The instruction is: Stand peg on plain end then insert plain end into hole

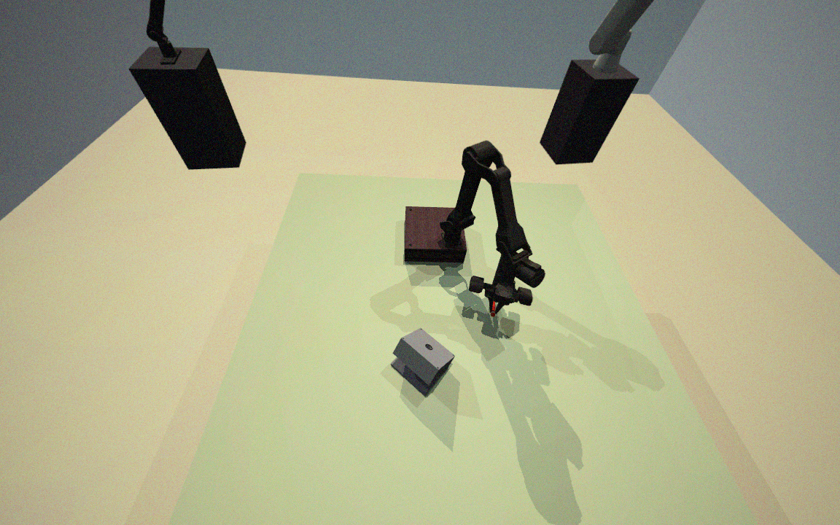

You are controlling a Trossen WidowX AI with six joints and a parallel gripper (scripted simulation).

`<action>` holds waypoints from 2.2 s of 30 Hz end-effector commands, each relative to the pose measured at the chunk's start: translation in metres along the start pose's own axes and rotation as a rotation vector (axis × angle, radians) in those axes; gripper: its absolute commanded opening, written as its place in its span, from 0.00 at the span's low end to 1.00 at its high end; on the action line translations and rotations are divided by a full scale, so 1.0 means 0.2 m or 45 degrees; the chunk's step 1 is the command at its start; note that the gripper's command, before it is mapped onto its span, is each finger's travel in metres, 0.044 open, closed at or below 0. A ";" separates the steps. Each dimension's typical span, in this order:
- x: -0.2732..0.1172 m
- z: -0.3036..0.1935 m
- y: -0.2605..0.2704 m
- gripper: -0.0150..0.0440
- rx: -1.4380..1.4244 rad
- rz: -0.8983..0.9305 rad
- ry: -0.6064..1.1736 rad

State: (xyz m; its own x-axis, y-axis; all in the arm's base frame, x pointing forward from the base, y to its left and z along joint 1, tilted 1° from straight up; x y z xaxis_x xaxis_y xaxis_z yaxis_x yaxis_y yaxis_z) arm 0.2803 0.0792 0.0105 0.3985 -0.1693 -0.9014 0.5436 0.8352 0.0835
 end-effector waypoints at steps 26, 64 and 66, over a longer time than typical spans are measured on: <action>-0.08 -0.08 -0.02 0.34 0.005 0.047 -0.321; -0.14 -0.19 -0.03 0.34 0.003 0.111 -0.732; -0.15 -0.20 -0.04 0.34 0.002 0.114 -0.753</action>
State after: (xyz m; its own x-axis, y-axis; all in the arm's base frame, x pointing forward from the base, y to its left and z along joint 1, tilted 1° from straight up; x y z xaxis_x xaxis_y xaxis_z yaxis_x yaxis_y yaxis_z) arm 0.2384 0.0995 0.0198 0.7724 -0.3513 -0.5292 0.4910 0.8587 0.1466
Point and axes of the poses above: the point midway between the two fingers, 35 mm back from their tips, its own x axis out along the fingers, its own y axis across the jaws, z = x × y, the point moved 1 cm from there along -x, back along the fingers, and after that the axes turned 9 degrees about x, right-handed, at the moved point
